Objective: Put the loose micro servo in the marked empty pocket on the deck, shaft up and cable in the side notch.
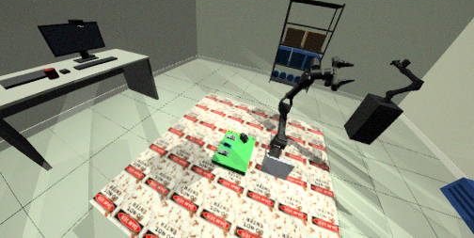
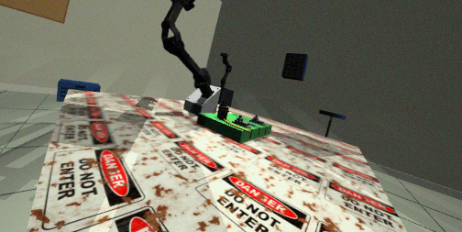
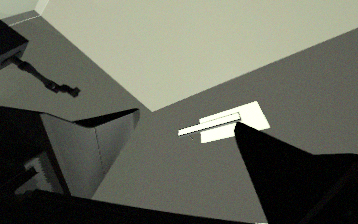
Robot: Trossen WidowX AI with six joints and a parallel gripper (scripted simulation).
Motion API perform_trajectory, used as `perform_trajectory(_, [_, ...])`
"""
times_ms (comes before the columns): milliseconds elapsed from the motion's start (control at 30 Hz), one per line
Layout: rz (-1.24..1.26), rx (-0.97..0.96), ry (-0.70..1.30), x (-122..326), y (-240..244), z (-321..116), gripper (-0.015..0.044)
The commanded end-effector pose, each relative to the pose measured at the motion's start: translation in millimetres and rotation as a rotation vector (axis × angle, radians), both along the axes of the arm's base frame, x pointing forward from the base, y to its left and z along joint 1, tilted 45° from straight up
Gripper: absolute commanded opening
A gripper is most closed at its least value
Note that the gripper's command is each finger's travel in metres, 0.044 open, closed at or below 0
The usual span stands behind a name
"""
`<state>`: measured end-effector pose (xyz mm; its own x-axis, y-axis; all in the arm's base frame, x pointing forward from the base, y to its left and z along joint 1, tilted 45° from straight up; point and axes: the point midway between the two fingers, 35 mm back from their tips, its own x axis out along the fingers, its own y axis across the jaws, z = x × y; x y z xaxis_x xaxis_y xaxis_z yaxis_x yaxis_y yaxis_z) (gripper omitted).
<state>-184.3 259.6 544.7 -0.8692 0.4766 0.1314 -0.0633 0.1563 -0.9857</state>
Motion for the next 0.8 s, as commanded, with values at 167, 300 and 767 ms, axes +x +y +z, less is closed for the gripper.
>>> perform_trajectory(167, [-0.094,-0.131,0.027,17,27,-19,0.044])
perform_trajectory(300, [-0.156,-0.213,0.052,29,42,-30,0.044])
perform_trajectory(767, [-0.438,-0.532,0.197,92,94,-79,0.044])
